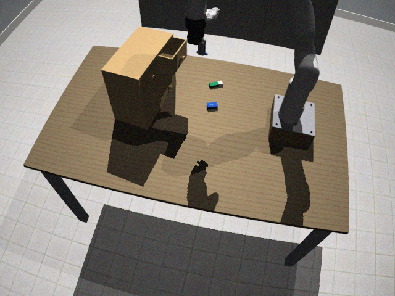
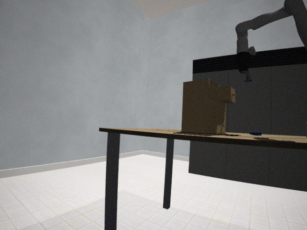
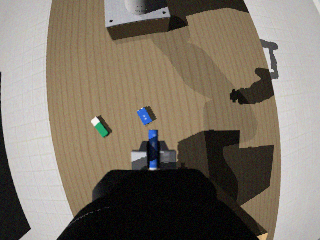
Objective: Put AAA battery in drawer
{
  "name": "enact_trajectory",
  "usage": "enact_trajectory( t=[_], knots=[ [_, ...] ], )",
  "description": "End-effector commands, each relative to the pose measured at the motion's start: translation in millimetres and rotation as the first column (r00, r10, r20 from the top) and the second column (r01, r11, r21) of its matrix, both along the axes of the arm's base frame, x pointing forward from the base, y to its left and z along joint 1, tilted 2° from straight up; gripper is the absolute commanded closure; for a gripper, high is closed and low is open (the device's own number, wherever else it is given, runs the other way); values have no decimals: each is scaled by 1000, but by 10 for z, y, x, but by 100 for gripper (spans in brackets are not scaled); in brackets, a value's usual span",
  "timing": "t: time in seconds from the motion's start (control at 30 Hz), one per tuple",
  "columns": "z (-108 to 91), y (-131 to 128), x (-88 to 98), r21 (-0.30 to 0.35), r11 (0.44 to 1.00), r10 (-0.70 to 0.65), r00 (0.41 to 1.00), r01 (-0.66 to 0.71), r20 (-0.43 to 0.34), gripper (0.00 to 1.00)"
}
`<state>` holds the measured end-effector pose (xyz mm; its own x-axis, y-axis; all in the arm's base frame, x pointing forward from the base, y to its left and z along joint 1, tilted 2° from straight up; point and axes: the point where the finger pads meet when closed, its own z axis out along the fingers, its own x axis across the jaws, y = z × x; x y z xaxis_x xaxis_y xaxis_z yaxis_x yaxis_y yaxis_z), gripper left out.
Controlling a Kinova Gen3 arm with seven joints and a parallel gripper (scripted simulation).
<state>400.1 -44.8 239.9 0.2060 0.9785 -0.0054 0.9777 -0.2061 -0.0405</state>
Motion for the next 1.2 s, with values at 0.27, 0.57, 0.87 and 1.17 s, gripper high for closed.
enact_trajectory(
  t=[0.27, 0.57, 0.87, 1.17],
  knots=[
    [33, -32, -4, -10, 1000, -6, 1000, 6, 1, 76],
    [36, -32, -4, -11, 1000, -6, 1000, 6, 4, 76],
    [30, -31, 11, -13, 1000, -6, 1000, 6, 21, 76],
    [29, -30, 7, -16, 1000, -5, 999, 6, 37, 76]
  ],
)
